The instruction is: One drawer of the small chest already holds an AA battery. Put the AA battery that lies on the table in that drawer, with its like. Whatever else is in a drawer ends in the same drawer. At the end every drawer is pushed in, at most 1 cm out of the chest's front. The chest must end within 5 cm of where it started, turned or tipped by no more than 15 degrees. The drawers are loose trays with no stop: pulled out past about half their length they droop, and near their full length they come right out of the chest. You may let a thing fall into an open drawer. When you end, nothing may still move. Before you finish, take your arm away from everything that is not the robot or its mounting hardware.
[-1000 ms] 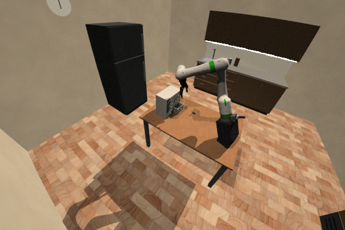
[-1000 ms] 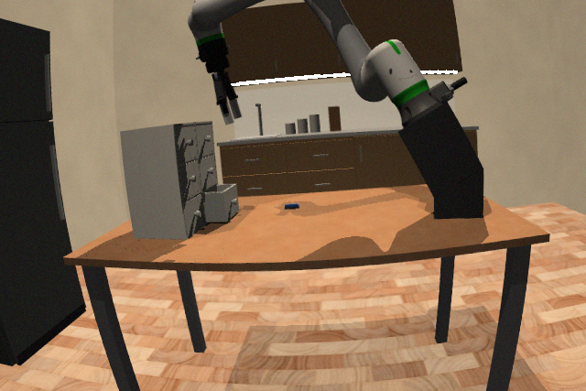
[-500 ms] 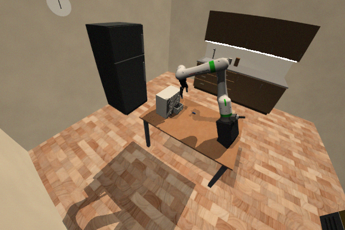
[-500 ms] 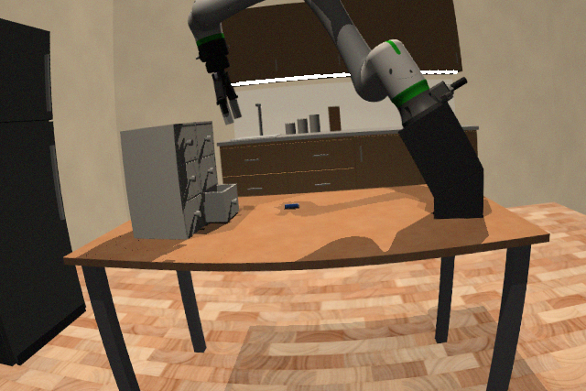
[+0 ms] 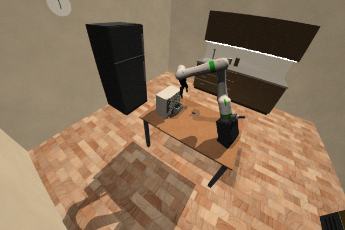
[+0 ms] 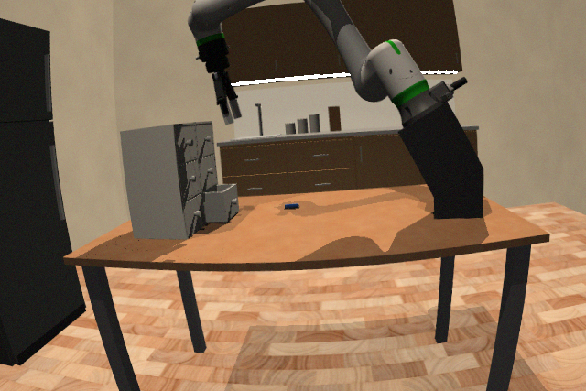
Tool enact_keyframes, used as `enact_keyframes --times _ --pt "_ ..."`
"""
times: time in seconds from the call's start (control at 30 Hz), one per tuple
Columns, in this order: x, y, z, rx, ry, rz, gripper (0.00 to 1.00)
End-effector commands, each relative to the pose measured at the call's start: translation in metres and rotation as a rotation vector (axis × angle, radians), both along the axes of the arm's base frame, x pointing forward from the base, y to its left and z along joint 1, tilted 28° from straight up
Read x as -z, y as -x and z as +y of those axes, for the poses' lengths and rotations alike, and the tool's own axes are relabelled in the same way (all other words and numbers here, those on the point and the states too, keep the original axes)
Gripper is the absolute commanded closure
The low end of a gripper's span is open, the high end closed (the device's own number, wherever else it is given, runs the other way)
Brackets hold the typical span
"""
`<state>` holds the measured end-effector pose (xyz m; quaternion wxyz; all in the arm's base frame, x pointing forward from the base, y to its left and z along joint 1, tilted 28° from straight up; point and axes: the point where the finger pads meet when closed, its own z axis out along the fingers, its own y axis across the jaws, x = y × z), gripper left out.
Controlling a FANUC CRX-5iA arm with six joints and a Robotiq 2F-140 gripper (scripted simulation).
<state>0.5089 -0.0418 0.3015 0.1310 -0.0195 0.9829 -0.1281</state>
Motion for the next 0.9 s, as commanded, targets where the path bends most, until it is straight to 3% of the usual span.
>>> enact_keyframes --times 0.0,0.87 --pt "-0.0002 -0.0001 0.0001 0.0 0.0 0.0 0.0" --pt "-0.0004 0.0004 0.0001 -0.01 0.004 0.002 0.0"
